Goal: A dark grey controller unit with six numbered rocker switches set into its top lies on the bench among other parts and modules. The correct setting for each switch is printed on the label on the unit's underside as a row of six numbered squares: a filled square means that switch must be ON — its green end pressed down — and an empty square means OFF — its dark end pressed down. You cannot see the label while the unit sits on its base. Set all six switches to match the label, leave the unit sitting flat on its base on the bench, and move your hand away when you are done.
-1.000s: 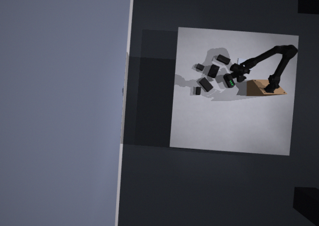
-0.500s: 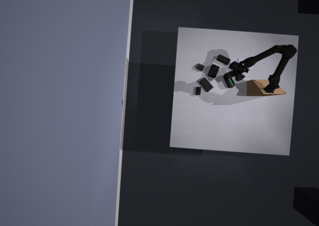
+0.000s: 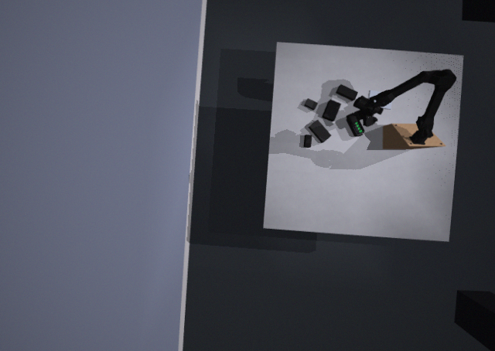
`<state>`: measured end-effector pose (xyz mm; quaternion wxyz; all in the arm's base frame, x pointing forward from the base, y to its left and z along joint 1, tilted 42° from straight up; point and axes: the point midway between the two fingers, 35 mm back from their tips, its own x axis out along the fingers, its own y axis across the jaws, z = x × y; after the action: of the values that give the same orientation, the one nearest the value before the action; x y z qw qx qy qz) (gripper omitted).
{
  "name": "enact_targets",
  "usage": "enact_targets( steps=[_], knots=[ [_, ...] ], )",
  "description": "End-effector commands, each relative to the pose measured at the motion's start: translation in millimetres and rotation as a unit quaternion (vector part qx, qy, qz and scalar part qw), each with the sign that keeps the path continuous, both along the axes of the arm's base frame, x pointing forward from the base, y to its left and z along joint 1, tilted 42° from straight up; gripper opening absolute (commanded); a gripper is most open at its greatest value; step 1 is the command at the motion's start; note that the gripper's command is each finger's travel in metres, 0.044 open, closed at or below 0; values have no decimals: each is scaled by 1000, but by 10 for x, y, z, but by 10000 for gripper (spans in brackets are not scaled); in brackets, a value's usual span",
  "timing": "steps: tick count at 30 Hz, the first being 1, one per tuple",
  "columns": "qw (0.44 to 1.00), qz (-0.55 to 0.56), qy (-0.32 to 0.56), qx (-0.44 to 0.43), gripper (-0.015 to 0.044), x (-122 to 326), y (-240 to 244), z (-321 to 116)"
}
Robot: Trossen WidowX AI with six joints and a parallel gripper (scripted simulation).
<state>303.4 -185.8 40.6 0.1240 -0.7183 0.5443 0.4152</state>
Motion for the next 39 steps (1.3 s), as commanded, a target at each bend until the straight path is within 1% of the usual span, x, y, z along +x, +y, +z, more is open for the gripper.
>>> enact_targets(
  steps=[1, 39],
  knots=[
    [1000, 1, 5, 3, 0, -9, -33, -74],
    [1000, 1, 5, 3, 0, -6, -78, -123]
  ],
)
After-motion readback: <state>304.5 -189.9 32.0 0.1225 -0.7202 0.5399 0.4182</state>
